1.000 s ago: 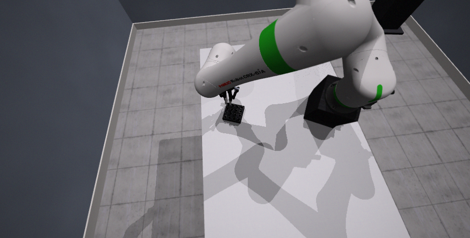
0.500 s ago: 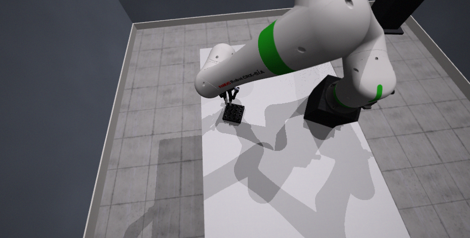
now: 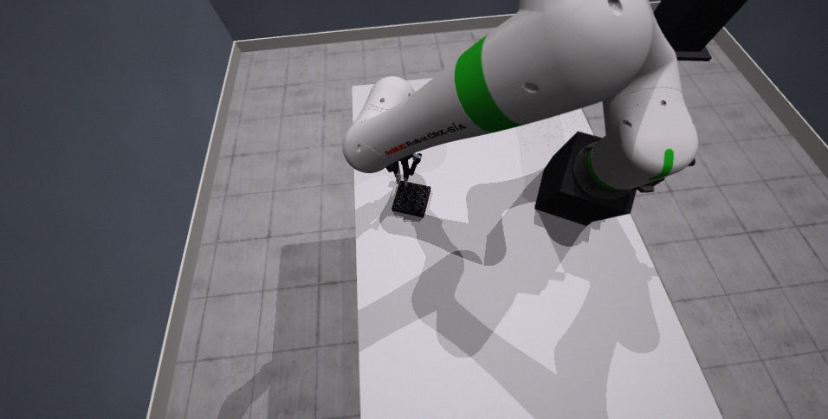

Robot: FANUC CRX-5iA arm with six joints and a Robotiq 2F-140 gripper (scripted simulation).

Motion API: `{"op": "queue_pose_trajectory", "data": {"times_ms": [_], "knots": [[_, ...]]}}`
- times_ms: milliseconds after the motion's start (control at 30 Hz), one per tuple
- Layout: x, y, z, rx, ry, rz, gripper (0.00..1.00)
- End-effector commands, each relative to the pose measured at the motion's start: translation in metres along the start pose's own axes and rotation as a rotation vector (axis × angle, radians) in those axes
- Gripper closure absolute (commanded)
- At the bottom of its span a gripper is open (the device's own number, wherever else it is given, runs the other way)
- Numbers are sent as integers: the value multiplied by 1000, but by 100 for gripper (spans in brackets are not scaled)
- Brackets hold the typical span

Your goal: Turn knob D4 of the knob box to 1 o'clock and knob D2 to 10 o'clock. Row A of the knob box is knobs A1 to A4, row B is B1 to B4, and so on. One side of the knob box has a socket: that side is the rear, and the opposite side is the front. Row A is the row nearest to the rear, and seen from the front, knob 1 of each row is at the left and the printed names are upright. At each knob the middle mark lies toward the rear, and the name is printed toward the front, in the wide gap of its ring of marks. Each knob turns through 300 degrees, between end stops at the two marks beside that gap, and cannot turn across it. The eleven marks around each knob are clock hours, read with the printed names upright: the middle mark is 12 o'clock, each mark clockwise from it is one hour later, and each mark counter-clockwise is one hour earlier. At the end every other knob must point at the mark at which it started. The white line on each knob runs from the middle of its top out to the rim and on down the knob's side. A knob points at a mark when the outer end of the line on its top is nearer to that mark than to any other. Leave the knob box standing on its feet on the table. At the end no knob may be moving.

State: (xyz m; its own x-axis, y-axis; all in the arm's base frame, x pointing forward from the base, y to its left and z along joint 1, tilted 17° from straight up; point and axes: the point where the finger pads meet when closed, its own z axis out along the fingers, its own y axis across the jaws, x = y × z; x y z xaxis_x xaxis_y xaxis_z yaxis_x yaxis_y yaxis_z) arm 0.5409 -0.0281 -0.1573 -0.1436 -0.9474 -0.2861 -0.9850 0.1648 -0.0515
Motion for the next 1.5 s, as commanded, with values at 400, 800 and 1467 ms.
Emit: {"op": "queue_pose_trajectory", "data": {"times_ms": [400, 800, 1467], "knots": [[0, 0, 0, 0, 0, 0, 88], [0, 0, 1, 0, 0, 0, 88], [0, 0, 13, 0, 0, 0, 88]]}}
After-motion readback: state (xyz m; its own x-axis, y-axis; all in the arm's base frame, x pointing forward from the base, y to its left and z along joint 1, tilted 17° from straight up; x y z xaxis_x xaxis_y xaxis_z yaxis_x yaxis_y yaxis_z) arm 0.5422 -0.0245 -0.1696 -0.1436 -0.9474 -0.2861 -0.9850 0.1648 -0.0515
